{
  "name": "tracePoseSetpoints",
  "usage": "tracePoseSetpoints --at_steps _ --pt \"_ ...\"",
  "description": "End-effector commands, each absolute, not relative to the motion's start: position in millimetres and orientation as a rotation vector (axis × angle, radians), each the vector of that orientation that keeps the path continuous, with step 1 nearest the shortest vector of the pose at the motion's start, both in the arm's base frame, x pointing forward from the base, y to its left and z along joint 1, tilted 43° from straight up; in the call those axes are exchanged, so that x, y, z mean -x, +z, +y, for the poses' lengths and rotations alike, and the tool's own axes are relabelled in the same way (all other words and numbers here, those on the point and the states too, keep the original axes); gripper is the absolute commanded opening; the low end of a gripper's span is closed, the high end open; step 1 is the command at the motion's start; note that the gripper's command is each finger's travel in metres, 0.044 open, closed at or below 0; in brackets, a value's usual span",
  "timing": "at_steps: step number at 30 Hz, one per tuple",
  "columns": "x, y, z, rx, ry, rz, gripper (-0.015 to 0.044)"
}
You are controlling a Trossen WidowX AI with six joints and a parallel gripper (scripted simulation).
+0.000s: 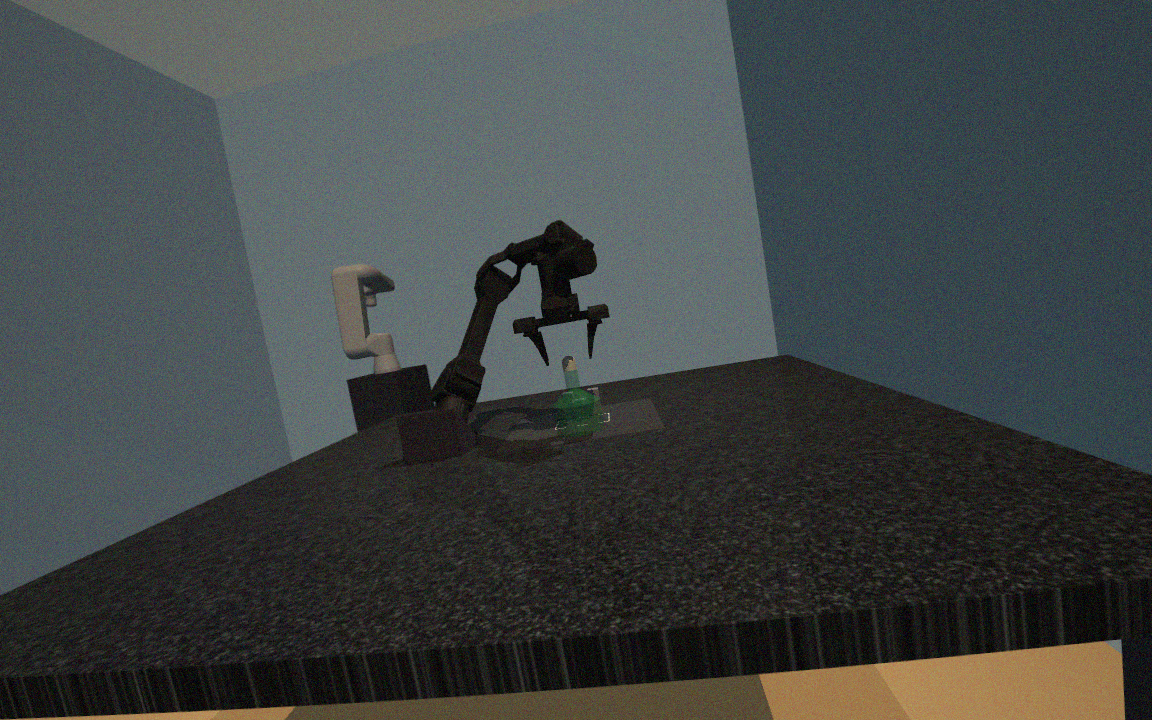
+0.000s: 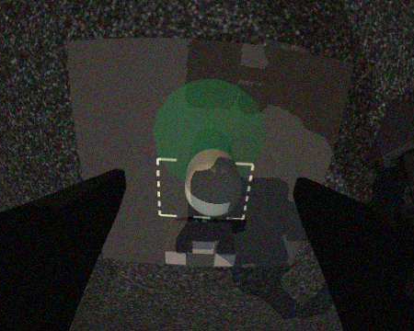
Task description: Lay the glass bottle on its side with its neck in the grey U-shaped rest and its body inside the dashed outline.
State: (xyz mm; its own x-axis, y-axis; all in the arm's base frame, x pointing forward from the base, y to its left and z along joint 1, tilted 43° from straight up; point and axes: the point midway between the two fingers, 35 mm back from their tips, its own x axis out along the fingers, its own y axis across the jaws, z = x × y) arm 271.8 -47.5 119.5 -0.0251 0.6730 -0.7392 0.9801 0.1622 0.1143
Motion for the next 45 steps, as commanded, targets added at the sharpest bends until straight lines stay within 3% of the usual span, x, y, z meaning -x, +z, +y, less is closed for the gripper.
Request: tracePoseSetpoints --at_steps 1,10,45 --pt "-270 120 -44 -1.588 -0.583 1.776 0.0335" --pt "-270 120 -44 -1.588 -0.583 1.776 0.0111" --pt "-268 133 -38 -1.572 -0.585 1.766 0.0111"
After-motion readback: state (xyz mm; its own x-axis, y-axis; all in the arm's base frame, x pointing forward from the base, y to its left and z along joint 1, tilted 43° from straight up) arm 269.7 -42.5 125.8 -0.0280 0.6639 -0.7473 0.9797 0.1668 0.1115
